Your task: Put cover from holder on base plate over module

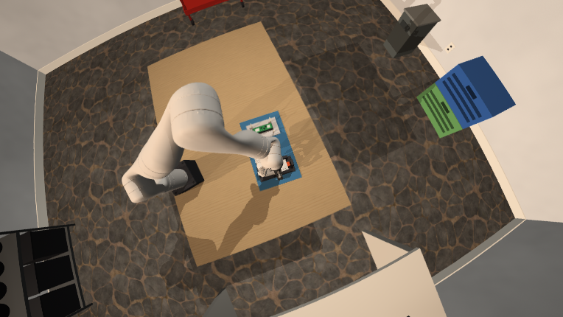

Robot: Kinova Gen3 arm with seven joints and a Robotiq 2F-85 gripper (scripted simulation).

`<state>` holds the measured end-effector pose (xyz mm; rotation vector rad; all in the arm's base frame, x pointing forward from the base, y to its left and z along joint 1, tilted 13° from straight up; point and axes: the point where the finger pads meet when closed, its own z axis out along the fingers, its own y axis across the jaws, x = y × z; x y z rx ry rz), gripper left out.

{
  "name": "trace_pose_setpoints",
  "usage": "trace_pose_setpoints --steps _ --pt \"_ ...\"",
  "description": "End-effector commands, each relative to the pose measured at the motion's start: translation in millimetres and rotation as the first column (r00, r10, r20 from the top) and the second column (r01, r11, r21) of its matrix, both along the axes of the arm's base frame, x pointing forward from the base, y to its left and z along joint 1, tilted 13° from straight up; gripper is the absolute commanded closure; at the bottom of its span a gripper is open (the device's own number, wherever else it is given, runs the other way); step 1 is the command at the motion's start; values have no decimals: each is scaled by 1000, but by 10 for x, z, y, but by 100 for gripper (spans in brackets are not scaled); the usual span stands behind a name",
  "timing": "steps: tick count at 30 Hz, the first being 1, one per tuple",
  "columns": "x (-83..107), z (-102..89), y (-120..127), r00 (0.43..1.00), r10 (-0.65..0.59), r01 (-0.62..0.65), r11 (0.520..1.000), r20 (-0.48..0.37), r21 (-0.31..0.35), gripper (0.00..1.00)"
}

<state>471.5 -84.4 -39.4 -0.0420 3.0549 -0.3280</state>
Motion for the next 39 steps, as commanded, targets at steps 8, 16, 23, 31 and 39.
trace_pose_setpoints --steps 8,16,23,31,39 --pt "-41 -112 -58 1000 -8 8 1000 -14 -3 0" --pt "-47 -195 -84 1000 -9 9 1000 -17 -4 0" --pt "-47 -195 -84 1000 -9 9 1000 -17 -4 0" --pt "-47 -182 -81 1000 -9 9 1000 -17 -4 0" --pt "-47 -179 -80 1000 -9 9 1000 -17 -4 0"
